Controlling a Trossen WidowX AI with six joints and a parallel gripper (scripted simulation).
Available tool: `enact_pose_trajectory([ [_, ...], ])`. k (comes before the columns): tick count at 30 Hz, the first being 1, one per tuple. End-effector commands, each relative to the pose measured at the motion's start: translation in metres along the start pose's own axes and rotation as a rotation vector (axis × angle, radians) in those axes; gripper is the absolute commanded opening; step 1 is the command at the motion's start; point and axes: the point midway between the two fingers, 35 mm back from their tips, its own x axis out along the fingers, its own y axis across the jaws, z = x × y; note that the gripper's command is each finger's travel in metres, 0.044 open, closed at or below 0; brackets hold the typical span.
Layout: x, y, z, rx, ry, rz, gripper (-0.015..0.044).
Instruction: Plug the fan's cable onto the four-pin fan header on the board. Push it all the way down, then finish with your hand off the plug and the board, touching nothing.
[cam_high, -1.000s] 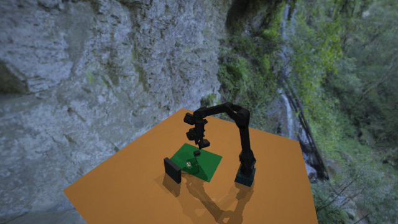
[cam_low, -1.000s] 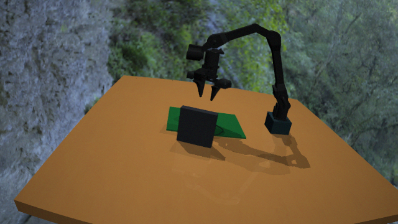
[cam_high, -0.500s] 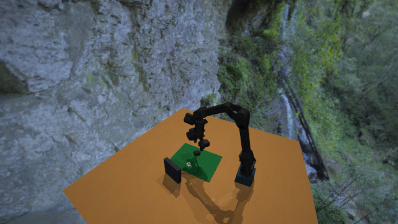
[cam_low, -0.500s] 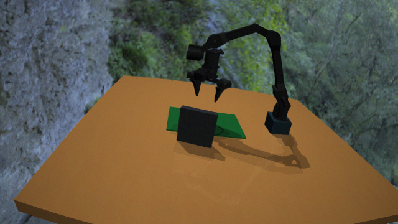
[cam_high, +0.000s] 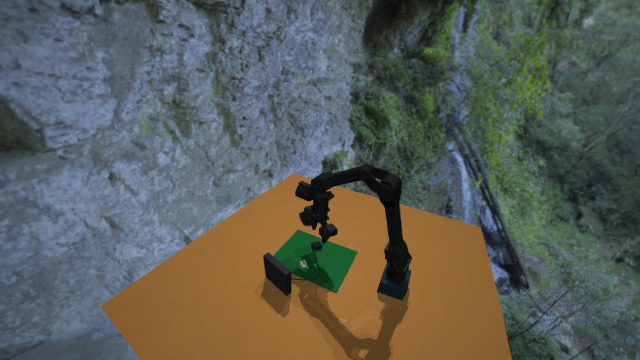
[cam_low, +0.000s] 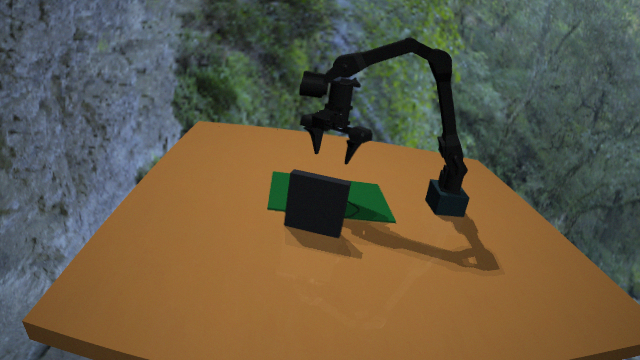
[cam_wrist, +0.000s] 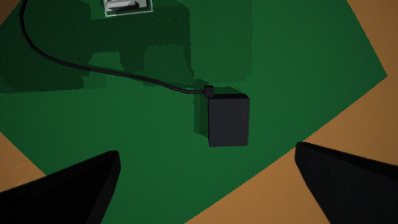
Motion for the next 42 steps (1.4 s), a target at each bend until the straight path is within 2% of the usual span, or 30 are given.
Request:
enact_pose_trajectory([
  [1, -0.001, -0.002, 0.001, 0.003, 0.023, 0.001, 0.0387],
  [8, -0.008, -0.019, 0.009, 0.02, 0.223, -0.004, 0.021],
  [18, -0.008, -0.019, 0.009, 0.02, 0.223, -0.004, 0.021],
  [25, 0.039, -0.019, 0.01, 0.02, 0.222, -0.004, 0.021],
  [42, 0.057, -0.02, 0.011, 0.02, 0.222, -0.004, 0.021],
])
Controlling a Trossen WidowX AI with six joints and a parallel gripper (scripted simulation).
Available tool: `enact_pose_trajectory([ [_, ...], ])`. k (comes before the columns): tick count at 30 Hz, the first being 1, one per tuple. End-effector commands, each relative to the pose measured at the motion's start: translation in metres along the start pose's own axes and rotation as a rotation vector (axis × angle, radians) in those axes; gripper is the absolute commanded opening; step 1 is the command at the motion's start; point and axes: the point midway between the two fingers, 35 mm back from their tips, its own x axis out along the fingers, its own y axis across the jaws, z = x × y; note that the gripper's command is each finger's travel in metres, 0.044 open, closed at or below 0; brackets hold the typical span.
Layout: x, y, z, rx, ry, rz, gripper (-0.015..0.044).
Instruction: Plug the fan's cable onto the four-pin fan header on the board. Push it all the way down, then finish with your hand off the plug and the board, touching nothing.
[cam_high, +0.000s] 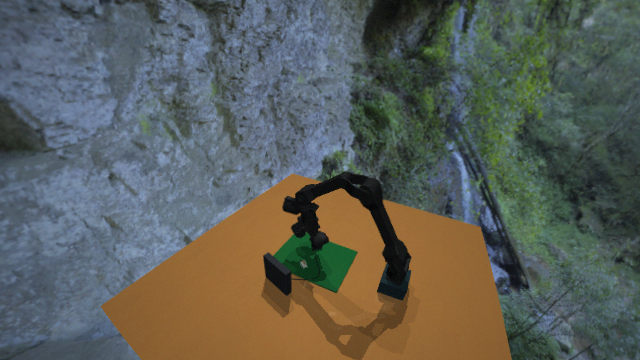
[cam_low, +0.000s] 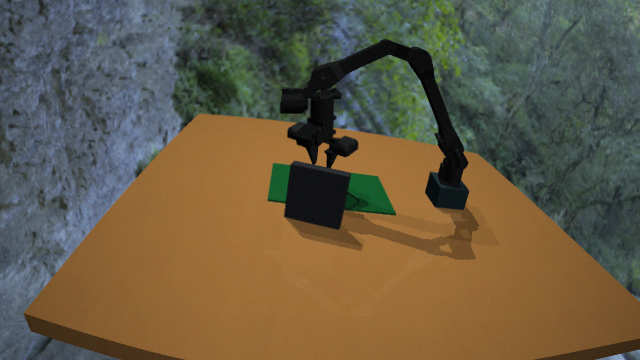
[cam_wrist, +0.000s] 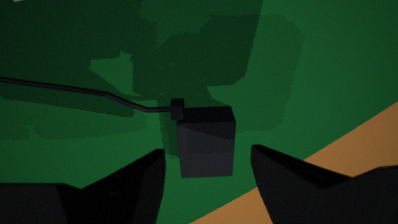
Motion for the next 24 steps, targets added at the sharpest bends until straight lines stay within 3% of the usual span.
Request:
enact_pose_trajectory([
  [1, 0.007, 0.0, 0.001, 0.007, 0.002, -0.003, 0.021],
  [16, 0.027, 0.0, 0.006, 0.006, 0.002, -0.003, 0.021],
  [21, 0.024, 0.001, 0.005, 0.0, 0.001, 0.001, 0.0079],
  [24, 0.024, 0.001, 0.005, 0.0, 0.001, 0.001, 0.0059],
])
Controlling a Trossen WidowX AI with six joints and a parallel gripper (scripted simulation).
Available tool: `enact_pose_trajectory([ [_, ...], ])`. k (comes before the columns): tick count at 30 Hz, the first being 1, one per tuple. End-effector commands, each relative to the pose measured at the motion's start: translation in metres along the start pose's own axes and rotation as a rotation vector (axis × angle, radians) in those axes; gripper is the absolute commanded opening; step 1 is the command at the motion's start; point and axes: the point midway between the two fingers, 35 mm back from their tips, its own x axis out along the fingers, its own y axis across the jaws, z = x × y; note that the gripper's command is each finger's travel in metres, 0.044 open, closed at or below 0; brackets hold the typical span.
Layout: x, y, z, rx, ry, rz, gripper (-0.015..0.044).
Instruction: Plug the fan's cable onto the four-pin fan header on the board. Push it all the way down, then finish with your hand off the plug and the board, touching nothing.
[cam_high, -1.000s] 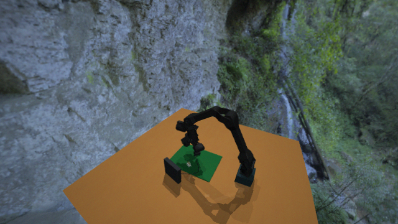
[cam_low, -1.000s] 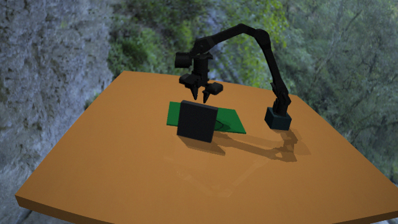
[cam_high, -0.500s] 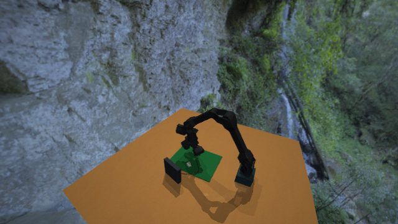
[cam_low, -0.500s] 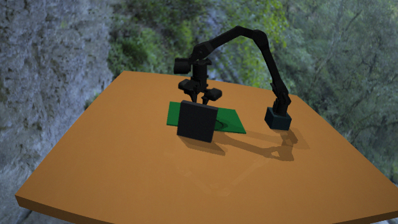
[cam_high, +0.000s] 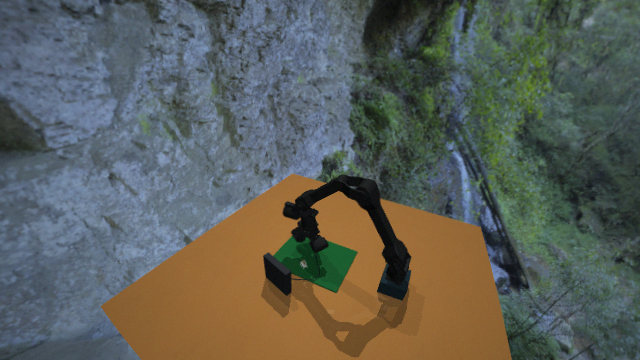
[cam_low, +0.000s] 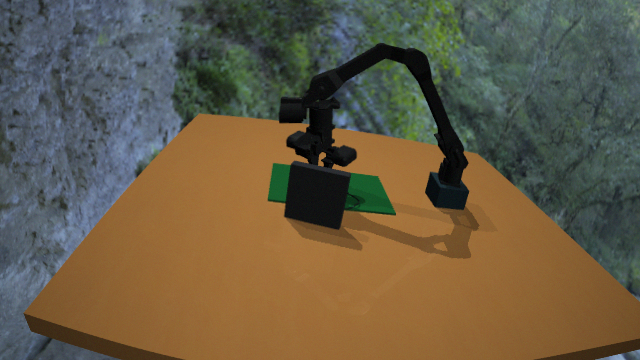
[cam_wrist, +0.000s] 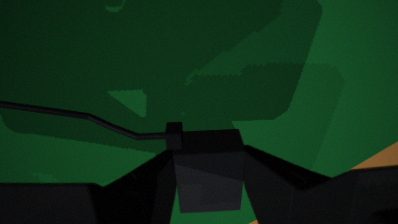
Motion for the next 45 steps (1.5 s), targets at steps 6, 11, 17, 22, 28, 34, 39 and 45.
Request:
enact_pose_trajectory([
  [6, 0.0, 0.0, 0.0, 0.0, -0.001, 0.0, 0.0019],
  [11, -0.011, -0.001, -0.002, 0.001, 0.0, -0.001, 0.0],
  [17, -0.03, -0.002, -0.006, 0.003, 0.0, -0.002, 0.0],
  [22, -0.046, -0.002, -0.01, 0.004, 0.0, -0.003, 0.0],
  [28, -0.065, -0.001, -0.016, 0.006, 0.0, -0.004, 0.0],
  [34, -0.082, 0.001, -0.021, 0.007, 0.0, -0.004, 0.0],
  [39, -0.082, 0.004, -0.023, 0.008, -0.025, -0.003, 0.0],
  [45, -0.08, 0.018, -0.031, 0.008, -0.128, -0.001, 0.0],
])
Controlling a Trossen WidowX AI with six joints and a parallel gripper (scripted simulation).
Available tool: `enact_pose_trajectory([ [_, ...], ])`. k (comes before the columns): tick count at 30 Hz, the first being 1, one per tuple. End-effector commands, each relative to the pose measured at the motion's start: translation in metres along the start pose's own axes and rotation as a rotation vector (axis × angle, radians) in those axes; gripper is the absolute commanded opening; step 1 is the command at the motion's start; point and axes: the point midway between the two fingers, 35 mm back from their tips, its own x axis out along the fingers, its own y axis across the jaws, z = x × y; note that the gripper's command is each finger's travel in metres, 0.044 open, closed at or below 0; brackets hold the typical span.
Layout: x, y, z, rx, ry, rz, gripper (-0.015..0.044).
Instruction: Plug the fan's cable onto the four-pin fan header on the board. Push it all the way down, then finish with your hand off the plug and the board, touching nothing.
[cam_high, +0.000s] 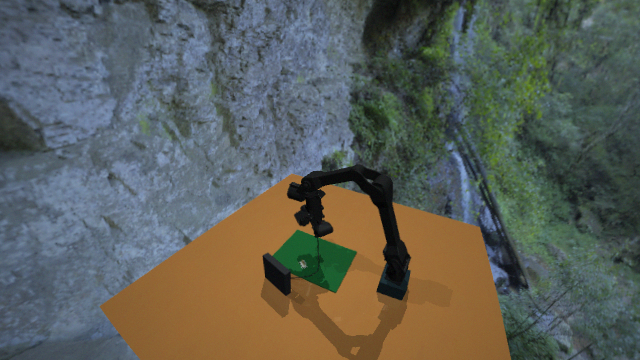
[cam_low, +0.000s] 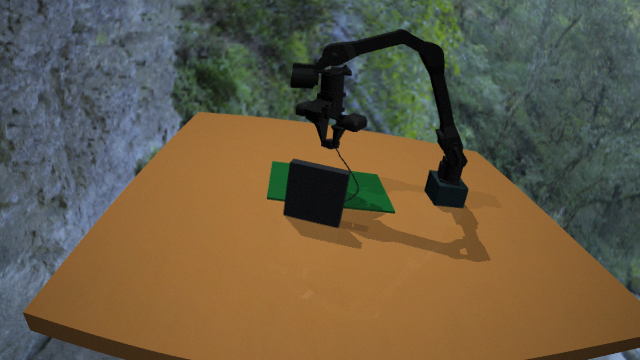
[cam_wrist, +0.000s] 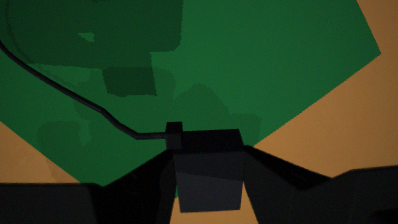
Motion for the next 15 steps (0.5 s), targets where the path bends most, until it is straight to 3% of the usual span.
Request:
enact_pose_trajectory([
  [1, -0.001, 0.01, -0.006, -0.004, -0.076, -0.003, 0.0],
  [15, 0.005, 0.026, -0.012, -0.018, -0.193, 0.014, 0.0],
])
